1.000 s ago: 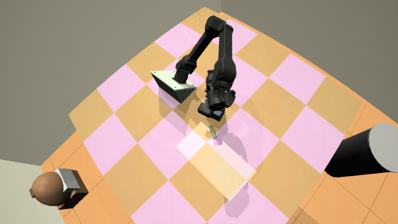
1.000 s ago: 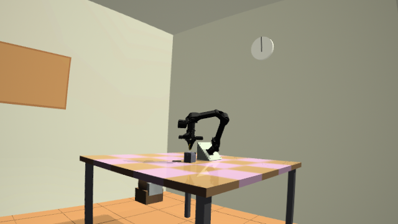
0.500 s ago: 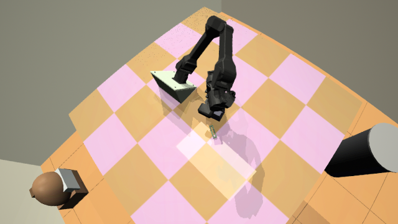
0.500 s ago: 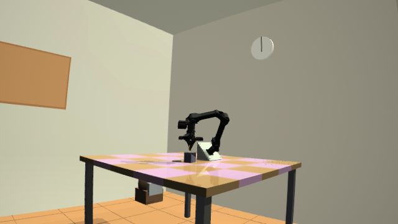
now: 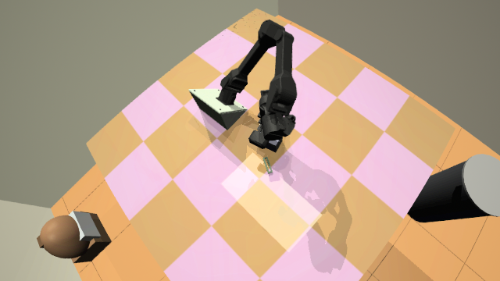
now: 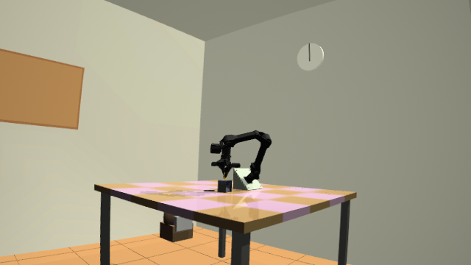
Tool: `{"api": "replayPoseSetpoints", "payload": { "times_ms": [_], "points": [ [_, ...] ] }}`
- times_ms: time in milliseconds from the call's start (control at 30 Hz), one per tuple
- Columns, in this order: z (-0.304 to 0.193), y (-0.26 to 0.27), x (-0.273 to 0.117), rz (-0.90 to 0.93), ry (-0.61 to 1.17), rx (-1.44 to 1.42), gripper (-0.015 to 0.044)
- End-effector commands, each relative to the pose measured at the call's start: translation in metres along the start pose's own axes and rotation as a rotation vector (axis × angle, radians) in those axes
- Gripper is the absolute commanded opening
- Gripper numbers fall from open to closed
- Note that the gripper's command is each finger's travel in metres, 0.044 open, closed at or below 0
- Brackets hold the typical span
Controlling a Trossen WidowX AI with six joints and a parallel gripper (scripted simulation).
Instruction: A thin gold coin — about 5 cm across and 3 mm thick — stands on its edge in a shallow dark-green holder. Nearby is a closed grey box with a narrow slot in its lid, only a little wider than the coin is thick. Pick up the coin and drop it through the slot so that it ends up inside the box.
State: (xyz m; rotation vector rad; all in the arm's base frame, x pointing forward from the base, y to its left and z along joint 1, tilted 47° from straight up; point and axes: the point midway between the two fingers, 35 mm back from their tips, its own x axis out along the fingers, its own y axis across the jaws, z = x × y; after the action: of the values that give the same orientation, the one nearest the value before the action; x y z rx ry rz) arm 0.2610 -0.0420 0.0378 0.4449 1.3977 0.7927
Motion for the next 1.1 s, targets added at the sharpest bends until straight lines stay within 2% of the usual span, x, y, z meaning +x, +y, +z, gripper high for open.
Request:
{"api": "replayPoseSetpoints", "payload": {
  "times_ms": [0,67,267,567,900,1000,1067],
  "points": [
    [-0.001,0.001,0.003,0.005,-0.002,0.006,0.0000],
    [-0.001,0.001,0.004,0.005,-0.002,0.006,0.0000],
    [0.000,0.000,0.001,0.000,0.000,0.000,0.0157],
    [0.000,0.000,0.001,0.000,0.000,0.000,0.0161],
    [-0.001,0.000,-0.026,0.001,0.001,0.002,0.0423],
    [-0.004,0.002,-0.058,0.007,0.000,0.006,0.0440],
    [-0.004,0.003,-0.061,0.008,0.000,0.006,0.0440]
  ]
}}
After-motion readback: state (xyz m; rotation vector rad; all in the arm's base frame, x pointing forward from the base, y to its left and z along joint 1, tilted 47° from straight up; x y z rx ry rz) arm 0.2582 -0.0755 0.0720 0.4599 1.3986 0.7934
